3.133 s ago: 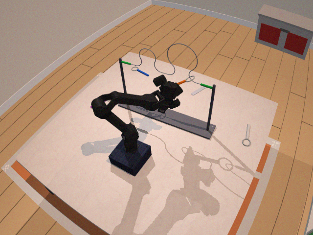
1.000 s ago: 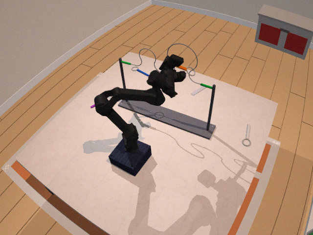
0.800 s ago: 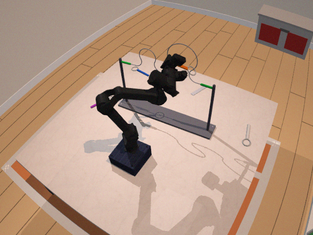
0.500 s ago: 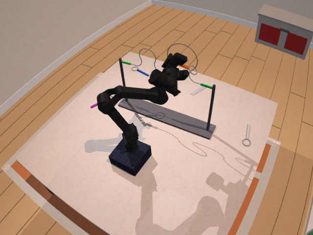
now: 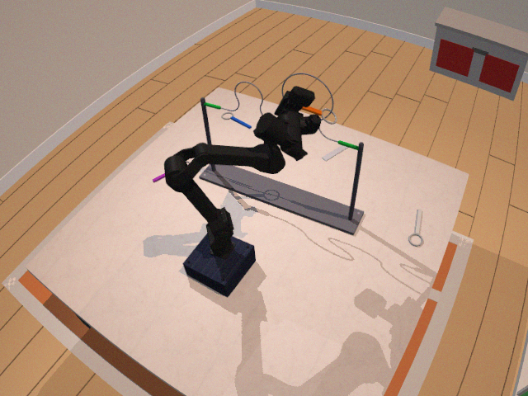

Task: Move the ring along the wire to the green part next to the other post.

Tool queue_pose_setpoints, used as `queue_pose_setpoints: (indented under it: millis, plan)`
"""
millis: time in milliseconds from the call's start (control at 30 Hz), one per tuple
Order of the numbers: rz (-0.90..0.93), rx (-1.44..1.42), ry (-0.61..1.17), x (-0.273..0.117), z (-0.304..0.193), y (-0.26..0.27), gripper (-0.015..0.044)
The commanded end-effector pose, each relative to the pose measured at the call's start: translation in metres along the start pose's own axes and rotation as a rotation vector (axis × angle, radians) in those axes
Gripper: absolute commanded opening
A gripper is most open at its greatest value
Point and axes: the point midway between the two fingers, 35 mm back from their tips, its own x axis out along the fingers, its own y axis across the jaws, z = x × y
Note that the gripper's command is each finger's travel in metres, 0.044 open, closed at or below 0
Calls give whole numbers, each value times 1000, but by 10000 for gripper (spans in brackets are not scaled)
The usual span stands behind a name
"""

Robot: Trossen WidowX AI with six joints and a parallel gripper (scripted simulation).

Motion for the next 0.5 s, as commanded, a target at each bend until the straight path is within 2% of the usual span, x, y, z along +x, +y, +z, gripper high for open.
queue_pose_setpoints:
  millis: [0,467]
  plan:
    - [-22,-43,3,0,-2,1,-150]
    - [-102,-164,-4,1,-2,-4,-150]
